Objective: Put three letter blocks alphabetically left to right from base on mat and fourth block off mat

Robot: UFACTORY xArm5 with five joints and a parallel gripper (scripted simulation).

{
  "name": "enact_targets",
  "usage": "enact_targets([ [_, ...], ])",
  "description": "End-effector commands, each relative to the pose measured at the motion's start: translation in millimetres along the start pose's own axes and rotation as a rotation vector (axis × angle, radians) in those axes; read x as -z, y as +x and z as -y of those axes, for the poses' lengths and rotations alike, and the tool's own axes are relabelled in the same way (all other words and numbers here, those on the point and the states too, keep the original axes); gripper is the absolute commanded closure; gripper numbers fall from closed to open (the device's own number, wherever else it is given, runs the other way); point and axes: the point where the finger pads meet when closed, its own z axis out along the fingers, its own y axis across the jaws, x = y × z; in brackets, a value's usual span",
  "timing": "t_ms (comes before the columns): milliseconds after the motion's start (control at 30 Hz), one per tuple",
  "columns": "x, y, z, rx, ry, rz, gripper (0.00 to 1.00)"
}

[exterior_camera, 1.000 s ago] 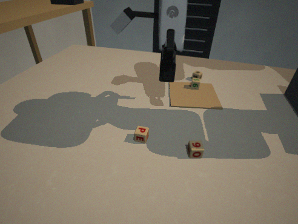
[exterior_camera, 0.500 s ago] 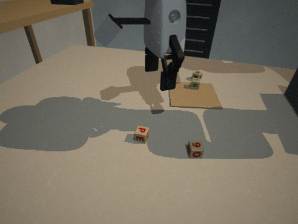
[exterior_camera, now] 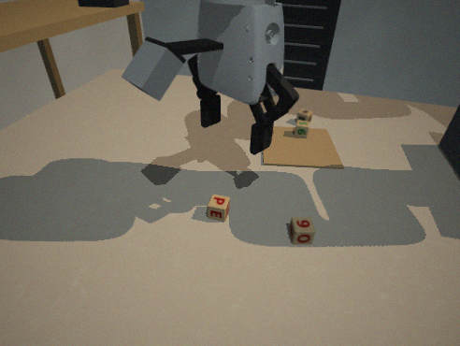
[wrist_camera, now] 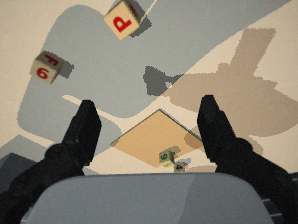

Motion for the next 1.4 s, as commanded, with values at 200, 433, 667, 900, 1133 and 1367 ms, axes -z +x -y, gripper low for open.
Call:
enact_targets([
  [200,0,23,9,0.258,-0.002,-0.001,0.0],
  [433,-2,42,19,0.486,-0.002,-0.001,0.0],
  [667,-3,47,22,0.55,-0.002,-0.001,0.0],
  [900,-3,47,22,0.55,-0.002,-0.001,0.37],
  [1133,-3,47,22,0.55,-0.002,-0.001,0.37],
  [1367,-3,47,22,0.55,-0.002,-0.001,0.37],
])
